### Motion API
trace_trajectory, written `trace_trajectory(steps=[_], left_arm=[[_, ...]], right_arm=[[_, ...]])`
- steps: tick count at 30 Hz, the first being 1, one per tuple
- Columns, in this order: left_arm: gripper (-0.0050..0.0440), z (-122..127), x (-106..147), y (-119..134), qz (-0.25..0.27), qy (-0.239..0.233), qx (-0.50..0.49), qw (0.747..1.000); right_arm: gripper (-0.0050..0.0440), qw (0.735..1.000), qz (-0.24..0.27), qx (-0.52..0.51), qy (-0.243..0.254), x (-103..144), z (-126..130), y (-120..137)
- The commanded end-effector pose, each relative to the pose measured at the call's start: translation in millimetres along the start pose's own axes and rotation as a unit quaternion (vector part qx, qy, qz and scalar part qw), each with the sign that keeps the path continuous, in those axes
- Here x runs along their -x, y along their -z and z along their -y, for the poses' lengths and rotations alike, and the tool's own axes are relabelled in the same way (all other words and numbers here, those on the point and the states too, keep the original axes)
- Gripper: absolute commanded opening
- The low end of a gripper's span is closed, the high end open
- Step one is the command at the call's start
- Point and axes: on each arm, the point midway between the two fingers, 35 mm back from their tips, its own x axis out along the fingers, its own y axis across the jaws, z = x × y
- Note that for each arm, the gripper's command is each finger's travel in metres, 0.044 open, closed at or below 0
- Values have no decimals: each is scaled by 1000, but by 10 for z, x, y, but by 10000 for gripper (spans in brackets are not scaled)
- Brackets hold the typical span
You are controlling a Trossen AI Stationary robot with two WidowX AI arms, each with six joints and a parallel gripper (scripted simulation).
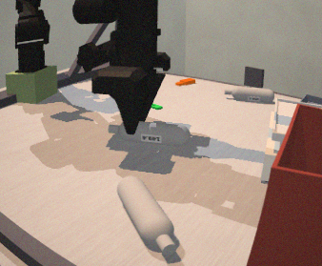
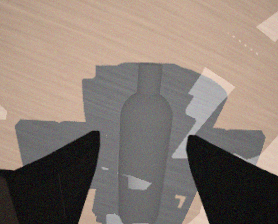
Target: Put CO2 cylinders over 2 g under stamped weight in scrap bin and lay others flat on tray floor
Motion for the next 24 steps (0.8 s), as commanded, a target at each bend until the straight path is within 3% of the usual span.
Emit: trace_trajectory(steps=[1, 9, 13, 24], left_arm=[[254, 0, -8, -23, 6, 3, 2, 1000], [254, 5, -48, -45, 10, 4, 2, 1000], [194, 15, 53, -73, 20, 6, 1, 1000], [134, 15, 53, -73, 20, 6, 1, 1000]], right_arm=[[440, 1000, 2, 1, 0, 14, 1, -28], [440, 1000, 2, 1, 0, 14, 1, -28], [440, 1000, 2, 1, 0, 14, 1, -28], [440, 1000, 2, 1, 0, 14, 1, -28]])
